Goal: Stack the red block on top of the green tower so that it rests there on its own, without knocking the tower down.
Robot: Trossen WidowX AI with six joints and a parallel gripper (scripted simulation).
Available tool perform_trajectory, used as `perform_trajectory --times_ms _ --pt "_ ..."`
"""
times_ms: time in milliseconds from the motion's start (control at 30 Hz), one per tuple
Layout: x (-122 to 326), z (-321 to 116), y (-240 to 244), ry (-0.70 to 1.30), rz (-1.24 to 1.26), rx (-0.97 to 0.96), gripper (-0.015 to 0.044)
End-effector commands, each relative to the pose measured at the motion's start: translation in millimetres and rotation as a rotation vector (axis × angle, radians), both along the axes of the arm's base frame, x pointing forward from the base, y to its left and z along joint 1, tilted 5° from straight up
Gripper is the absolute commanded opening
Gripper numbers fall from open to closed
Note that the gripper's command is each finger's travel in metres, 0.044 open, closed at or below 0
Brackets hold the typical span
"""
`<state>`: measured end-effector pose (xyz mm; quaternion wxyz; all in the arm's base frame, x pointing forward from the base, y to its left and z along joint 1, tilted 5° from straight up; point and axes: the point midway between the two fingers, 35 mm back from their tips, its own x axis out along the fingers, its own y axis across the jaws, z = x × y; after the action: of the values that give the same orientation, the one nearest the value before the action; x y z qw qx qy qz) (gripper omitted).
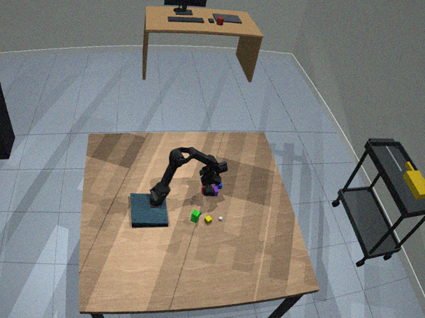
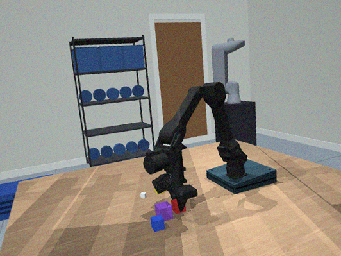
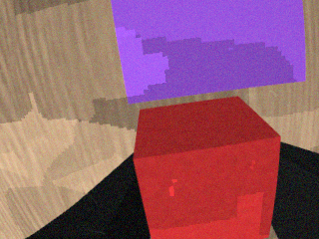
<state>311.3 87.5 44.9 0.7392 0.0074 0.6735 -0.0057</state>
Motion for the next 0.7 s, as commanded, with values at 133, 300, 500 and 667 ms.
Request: perform_trajectory --times_ms 133,300,500,667 --pt "-1.8 43.5 0.4 -0.013 0.001 0.0 0.0" --pt "-4.8 72.3 0.4 -0.014 0.001 0.0 0.0" --pt "-7.7 99.5 0.4 -0.014 0.001 0.0 0.0" --pt "-7.2 101.2 1.2 -0.017 0.006 0.005 0.0"
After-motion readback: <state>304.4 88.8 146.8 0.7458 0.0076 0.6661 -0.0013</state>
